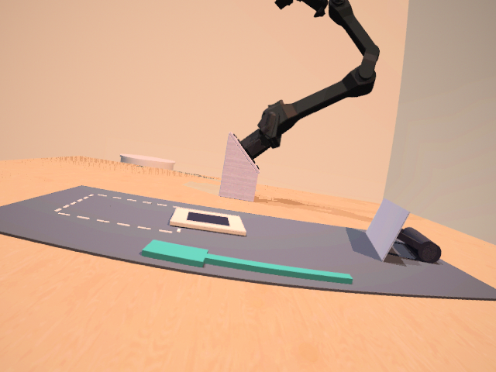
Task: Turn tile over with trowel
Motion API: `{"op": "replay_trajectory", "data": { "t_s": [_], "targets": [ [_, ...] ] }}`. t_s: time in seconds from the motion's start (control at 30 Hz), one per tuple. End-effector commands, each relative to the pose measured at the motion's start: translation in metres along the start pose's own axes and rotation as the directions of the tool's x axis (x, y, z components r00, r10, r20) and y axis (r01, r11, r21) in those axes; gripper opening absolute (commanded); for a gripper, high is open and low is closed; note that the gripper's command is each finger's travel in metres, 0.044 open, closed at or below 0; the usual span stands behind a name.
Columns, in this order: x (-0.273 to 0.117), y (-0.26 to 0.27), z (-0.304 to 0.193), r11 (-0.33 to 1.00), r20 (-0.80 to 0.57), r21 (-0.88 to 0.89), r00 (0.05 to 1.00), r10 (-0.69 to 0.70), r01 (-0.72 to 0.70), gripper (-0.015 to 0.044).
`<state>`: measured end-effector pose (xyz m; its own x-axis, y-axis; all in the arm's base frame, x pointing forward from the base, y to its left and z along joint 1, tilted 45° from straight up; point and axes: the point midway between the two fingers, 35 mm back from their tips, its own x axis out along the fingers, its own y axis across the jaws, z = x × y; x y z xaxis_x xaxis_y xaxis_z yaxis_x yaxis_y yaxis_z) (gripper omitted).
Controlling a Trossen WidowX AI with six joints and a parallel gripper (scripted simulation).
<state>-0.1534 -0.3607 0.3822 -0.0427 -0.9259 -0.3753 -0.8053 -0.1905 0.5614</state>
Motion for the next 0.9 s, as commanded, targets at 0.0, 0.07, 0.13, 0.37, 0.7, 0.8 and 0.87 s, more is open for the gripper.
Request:
{"op": "replay_trajectory", "data": {
  "t_s": [0.0, 0.07, 0.13, 0.37, 0.7, 0.8, 0.87],
  "targets": [
    [0.009, -0.019, -0.012, 0.99, -0.027, -0.127, 0.998, -0.063, 0.059, 0.01],
    [0.013, -0.027, -0.018, 0.98, -0.038, -0.18, 0.995, -0.087, 0.079, 0.01],
    [0.016, -0.035, -0.023, 0.968, -0.049, -0.233, 0.993, -0.112, 0.097, 0.01],
    [0.024, -0.065, -0.043, 0.901, -0.082, -0.408, 0.977, -0.196, 0.146, 0.01],
    [0.031, -0.109, -0.07, 0.755, -0.126, -0.634, 0.941, -0.314, 0.167, 0.01],
    [0.032, -0.122, -0.078, 0.702, -0.139, -0.694, 0.927, -0.349, 0.16, 0.01],
    [0.032, -0.132, -0.083, 0.664, -0.147, -0.732, 0.916, -0.372, 0.152, 0.01]
  ]
}}
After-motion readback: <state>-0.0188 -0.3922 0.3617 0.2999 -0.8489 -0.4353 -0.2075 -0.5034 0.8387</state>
